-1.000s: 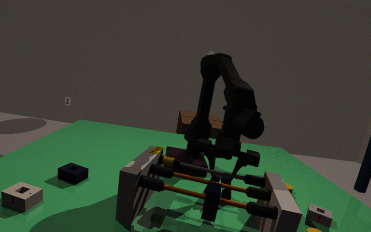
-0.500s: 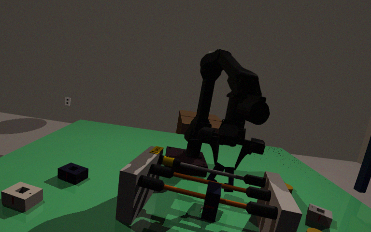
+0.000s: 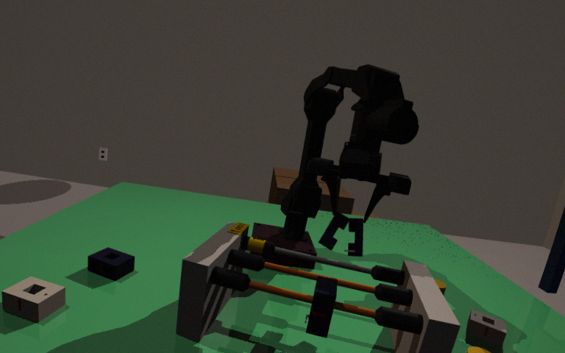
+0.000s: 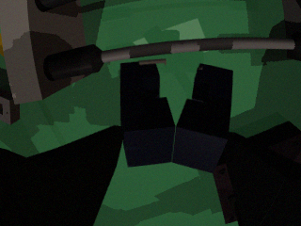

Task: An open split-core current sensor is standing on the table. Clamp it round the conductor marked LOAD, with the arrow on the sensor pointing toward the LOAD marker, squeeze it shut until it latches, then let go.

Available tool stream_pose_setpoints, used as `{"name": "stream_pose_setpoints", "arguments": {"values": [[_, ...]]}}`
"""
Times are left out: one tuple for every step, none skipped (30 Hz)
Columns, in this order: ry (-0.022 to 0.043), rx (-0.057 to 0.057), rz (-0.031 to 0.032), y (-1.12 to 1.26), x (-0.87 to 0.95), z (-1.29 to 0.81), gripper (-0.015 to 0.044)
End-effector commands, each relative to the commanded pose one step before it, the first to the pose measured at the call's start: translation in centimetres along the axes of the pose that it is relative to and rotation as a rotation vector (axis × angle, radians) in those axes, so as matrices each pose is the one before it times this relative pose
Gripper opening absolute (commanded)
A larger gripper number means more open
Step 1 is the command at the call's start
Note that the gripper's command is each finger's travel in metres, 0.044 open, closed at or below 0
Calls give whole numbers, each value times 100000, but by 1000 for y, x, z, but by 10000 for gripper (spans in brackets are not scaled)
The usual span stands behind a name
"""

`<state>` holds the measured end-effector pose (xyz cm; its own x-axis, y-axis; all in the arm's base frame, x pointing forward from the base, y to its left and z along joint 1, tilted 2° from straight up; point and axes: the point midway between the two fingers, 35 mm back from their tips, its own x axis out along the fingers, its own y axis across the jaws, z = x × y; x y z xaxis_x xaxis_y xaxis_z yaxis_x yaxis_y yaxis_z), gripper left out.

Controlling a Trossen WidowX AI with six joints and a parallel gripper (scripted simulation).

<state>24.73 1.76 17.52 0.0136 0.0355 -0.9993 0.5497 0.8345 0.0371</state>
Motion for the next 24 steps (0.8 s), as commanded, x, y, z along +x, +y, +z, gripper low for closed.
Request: {"name": "stream_pose_setpoints", "arguments": {"values": [[-461,-619,371,-182,-1559,-261,0],[2,4,-4,-13,-79,-17,0],[-1,598,0,4,3,18,0],[-3,1204,0,8,6,37,0],[-4,1766,1,13,9,54,0],[-5,2333,1,18,12,71,0],[-6,2904,1,25,15,88,0],[-7,3399,2,31,17,103,0],[-8,3614,2,37,19,108,0],[-8,3646,2,41,19,108,0],[-8,3647,2,44,20,107,0],[-7,3647,3,48,20,105,0],[-7,3647,3,51,21,104,0],[-7,3647,3,55,21,102,0],[-7,3647,3,58,21,100,0],[-7,3647,4,61,22,98,0],[-7,3648,4,65,22,96,0],[-7,3648,4,68,22,94,0],[-7,3648,4,71,23,92,0],[-6,3648,5,74,23,89,0],[-6,3648,5,77,24,87,0],[-6,3648,5,80,24,85,0],[-6,3648,5,82,24,82,0],[-6,3648,5,85,25,79,0]]}}
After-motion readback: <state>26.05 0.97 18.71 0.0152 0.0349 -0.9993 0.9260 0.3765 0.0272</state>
